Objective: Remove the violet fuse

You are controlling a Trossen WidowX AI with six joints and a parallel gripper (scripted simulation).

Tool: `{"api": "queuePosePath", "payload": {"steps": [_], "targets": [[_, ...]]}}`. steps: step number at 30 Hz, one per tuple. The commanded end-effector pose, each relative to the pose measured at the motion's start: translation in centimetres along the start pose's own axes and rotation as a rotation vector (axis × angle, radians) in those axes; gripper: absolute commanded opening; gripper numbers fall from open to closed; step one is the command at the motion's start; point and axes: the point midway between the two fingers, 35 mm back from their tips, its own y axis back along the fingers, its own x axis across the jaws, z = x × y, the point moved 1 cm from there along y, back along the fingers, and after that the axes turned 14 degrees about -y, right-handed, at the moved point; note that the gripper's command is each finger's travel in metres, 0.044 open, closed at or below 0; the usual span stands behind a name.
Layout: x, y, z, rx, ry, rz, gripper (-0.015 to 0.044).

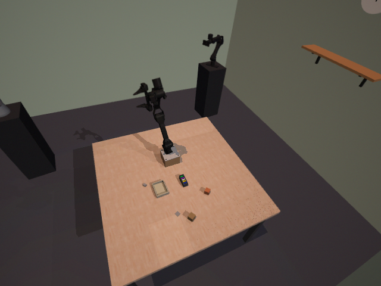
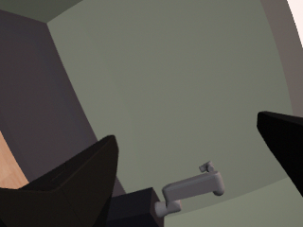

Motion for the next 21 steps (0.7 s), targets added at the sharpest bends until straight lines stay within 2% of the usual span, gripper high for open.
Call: {"api": "queuePosePath", "payload": {"steps": [1, 7, 13, 21], "targets": [[0.1, 0.0, 0.2, -0.005, -0.005, 0.001, 0.0374], [5.6, -0.2, 7.5, -0.148, -0.165, 0.061, 0.0216], [11.2, 0.0, 12.5, -0.236, -0.296, 0.169, 0.0061], [20.4, 1.0, 17.8, -0.295, -0.500, 0.404, 0.0061]]}}
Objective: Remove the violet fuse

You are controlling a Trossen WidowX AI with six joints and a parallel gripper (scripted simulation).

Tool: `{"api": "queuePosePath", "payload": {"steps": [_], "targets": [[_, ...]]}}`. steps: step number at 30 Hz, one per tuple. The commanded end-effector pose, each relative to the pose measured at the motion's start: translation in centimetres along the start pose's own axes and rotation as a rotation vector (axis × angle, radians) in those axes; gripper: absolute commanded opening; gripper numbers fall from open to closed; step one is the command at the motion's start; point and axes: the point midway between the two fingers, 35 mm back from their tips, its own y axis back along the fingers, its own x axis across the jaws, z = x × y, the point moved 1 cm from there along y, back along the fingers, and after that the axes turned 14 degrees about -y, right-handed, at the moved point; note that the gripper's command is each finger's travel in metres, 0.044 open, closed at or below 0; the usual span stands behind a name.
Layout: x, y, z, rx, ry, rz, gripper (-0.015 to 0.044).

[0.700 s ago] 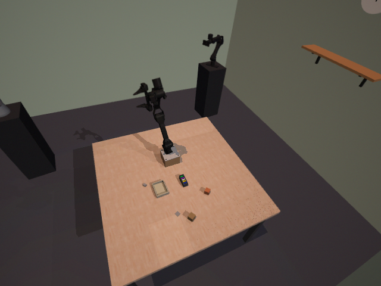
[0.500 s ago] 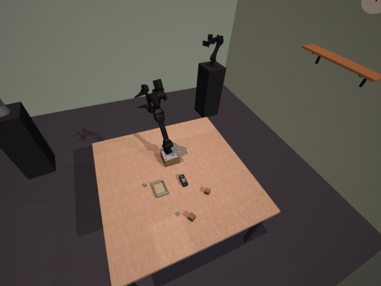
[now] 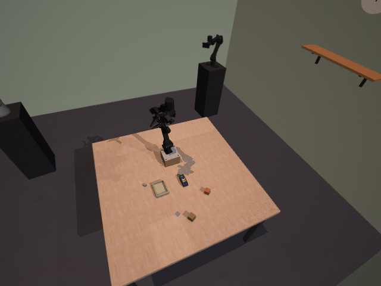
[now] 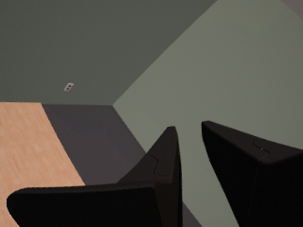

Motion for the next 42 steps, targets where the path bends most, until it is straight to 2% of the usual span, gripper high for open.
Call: {"api": "queuePosePath", "payload": {"steps": [1, 4, 13, 19, 25, 33, 42], "targets": [[7.0, -1.4, 0.6, -0.018, -0.170, 0.164, 0.0061], [9.2, -1.7, 0.6, -0.012, -0.231, 0.221, 0.0061], [20.2, -2.6, -2.0, 0.145, -0.441, 0.436, 0.0061], [27.4, -2.3, -5.6, 0.333, -0.577, 0.547, 0.0061], [33.5, -1.2, -10.5, 0.590, -0.708, 0.607, 0.0061], [39.6, 1.5, -17.8, 0.982, -0.896, 0.540, 0.0061], [43.4, 5.4, -25.8, 1.386, -1.073, 0.264, 0.0061]]}}
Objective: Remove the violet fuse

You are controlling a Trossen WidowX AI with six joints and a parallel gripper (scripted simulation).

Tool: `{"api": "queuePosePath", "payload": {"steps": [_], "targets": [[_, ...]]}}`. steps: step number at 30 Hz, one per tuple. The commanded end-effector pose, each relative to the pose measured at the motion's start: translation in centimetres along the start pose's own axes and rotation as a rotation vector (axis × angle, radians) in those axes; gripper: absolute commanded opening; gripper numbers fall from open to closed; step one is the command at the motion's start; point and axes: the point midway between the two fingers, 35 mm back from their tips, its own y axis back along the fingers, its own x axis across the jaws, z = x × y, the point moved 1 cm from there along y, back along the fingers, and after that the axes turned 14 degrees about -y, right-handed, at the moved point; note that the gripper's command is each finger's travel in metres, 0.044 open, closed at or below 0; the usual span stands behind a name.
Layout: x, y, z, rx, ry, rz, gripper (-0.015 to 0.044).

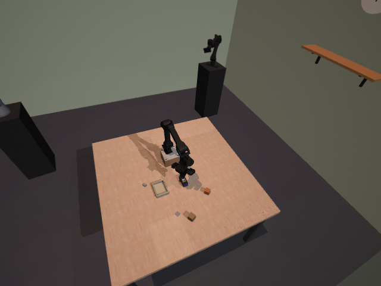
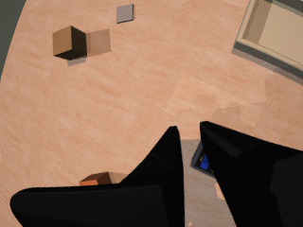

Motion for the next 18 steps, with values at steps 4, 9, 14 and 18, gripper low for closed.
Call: {"api": "queuePosePath", "payload": {"steps": [4, 9, 14, 18], "targets": [[-6.5, -5.2, -6.3, 0.176, -0.422, -0.289, 0.0061], [-8.3, -5.9, -7.7, 0.195, -0.523, -0.367, 0.0061], [-8.3, -5.9, -7.7, 0.195, -0.523, -0.367, 0.0061], [-8.3, -5.9, -7.8, 0.195, -0.523, -0.367, 0.0061]]}}
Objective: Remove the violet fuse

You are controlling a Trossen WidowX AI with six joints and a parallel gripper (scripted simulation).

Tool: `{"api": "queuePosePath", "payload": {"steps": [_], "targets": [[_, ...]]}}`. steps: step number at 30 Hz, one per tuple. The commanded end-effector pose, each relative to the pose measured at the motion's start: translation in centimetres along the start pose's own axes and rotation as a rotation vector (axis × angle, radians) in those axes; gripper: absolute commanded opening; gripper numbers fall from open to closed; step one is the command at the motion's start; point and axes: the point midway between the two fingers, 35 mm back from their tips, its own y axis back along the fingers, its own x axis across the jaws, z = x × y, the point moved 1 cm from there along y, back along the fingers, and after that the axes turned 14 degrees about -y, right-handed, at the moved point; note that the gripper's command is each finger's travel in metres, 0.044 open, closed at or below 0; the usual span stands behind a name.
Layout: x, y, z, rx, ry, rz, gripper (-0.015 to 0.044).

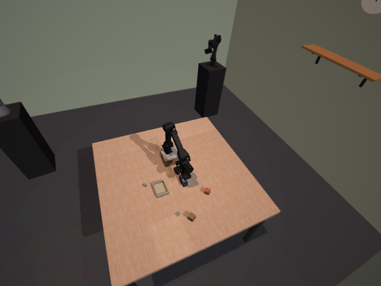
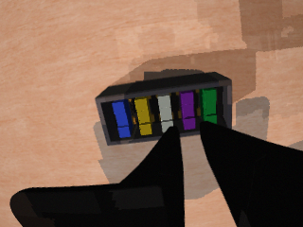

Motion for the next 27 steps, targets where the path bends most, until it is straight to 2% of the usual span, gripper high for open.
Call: {"api": "queuePosePath", "payload": {"steps": [1, 27], "targets": [[-0.5, -0.3, -0.2, 0.003, -0.017, -0.016, 0.0061], [-0.6, -2.6, -0.2, 0.003, -0.017, -0.016, 0.0061]]}}
